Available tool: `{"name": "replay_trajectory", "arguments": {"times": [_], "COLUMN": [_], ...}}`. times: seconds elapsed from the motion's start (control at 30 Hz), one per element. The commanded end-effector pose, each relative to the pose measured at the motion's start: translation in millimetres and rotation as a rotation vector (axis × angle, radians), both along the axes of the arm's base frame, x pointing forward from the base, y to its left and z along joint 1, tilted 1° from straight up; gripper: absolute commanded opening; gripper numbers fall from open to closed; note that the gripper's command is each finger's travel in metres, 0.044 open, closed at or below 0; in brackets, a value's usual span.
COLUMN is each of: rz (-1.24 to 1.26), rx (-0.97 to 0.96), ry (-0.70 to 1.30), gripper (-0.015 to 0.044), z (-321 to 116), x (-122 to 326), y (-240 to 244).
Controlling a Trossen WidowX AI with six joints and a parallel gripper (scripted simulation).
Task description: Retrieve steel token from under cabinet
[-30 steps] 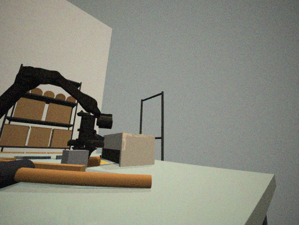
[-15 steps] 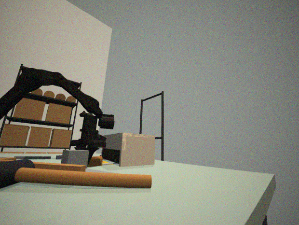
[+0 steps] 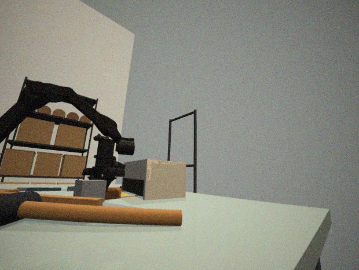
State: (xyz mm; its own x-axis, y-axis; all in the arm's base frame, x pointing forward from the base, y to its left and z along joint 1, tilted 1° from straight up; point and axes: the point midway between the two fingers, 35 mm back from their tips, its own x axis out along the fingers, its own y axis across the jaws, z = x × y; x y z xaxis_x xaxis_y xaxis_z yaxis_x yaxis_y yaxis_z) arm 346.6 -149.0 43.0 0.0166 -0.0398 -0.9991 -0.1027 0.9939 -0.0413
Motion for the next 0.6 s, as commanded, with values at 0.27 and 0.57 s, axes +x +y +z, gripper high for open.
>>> {"name": "replay_trajectory", "arguments": {"times": [0.27, 0.57], "rz": [0.003, 0.003], "rx": [0.012, 0.012], "ry": [-0.003, -0.003], "gripper": [0.0, 0.0], "z": [-1.4, -1.4], "x": [0.1, -8.7], "y": [6.7, 4.6]}}
